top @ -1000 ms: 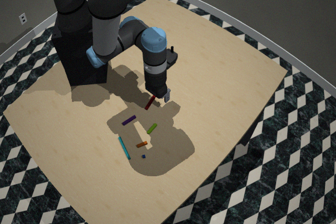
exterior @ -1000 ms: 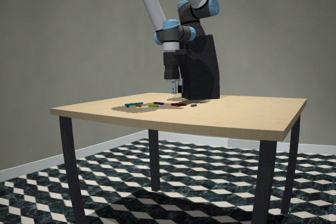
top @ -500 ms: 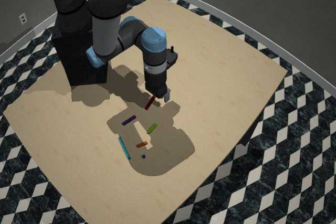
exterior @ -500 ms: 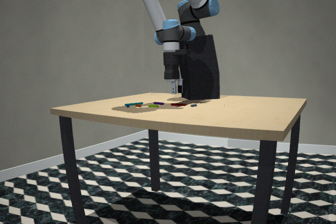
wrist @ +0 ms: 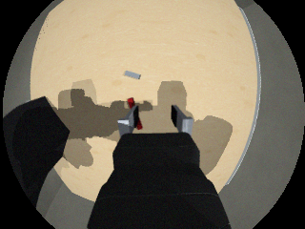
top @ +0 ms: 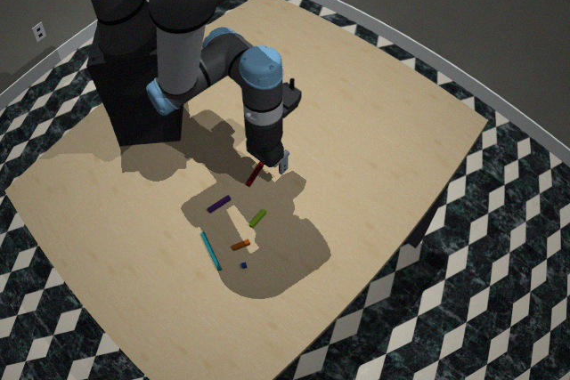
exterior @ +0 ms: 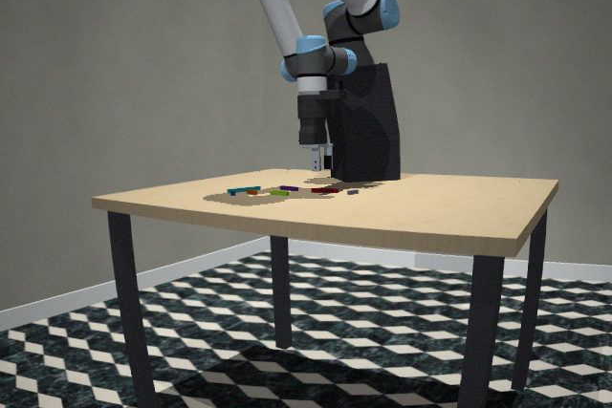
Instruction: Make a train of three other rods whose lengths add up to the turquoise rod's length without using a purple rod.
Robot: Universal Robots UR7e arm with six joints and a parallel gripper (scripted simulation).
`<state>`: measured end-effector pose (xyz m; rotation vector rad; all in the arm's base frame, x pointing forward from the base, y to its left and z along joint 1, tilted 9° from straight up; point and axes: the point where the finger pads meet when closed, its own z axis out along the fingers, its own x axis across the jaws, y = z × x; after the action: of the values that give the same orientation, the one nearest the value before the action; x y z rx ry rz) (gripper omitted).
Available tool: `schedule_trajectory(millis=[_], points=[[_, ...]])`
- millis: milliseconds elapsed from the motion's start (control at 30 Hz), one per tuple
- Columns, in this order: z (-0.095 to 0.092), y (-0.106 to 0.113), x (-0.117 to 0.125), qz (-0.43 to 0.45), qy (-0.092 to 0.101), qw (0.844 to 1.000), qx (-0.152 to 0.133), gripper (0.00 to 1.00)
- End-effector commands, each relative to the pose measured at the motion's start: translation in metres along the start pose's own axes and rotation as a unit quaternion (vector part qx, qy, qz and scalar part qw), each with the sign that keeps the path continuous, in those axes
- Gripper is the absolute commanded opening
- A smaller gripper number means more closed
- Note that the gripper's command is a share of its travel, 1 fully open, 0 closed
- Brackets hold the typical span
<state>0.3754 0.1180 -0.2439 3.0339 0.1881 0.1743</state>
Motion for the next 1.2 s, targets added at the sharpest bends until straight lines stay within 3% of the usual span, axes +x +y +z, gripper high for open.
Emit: schedule_trajectory(millis=[0, 733, 1167], points=[[0.0003, 0.0009, 0.0012, 0.001, 0.001, 1.0, -0.001, 1.0], [0.0005, 0.0024, 0.0031, -0.007, 0.001, 1.0, -0.001, 1.0], [0.0009, 0.0097, 0.0079, -0.073, 0.002, 0.997, -0.001, 1.0]])
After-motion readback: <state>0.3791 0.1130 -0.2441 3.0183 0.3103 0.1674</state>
